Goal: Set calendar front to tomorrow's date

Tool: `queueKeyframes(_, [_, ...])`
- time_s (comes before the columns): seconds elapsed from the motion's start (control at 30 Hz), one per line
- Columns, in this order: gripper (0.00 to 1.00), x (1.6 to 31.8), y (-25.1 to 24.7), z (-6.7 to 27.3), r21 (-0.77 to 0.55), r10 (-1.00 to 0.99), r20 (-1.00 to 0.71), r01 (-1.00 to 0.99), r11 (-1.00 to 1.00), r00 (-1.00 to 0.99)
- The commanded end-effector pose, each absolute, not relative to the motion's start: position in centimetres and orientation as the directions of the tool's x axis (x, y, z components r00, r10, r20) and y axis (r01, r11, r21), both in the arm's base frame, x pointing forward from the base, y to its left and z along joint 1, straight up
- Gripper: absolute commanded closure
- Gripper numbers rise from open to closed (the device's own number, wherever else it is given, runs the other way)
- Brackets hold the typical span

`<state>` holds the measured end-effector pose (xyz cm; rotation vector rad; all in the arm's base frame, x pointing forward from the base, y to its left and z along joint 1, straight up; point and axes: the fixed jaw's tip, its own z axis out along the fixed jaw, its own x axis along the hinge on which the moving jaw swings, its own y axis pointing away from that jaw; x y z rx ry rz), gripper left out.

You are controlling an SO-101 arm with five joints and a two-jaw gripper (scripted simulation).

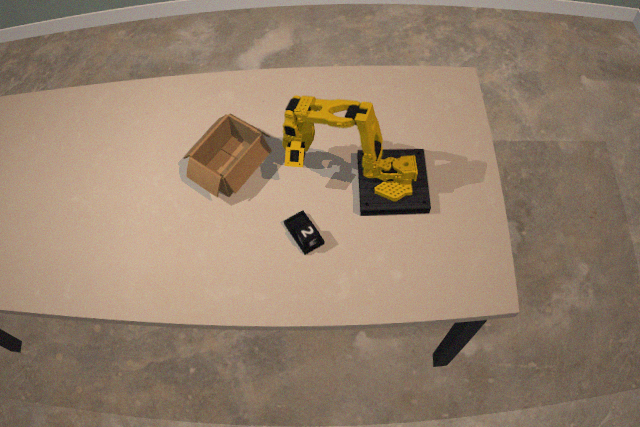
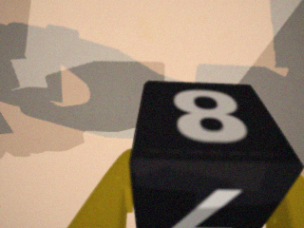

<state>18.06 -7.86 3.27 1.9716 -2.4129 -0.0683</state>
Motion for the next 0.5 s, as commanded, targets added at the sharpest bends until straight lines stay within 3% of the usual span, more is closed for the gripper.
queueKeyframes(0.0, [1.00,18.3,-8.0,3.8,0.024,-0.980,-0.005,-0.980,0.197,-0.197])
queueKeyframes(0.47, [1.00,19.5,-4.3,3.8,0.024,-1.000,-0.004,-0.999,0.031,-0.031])
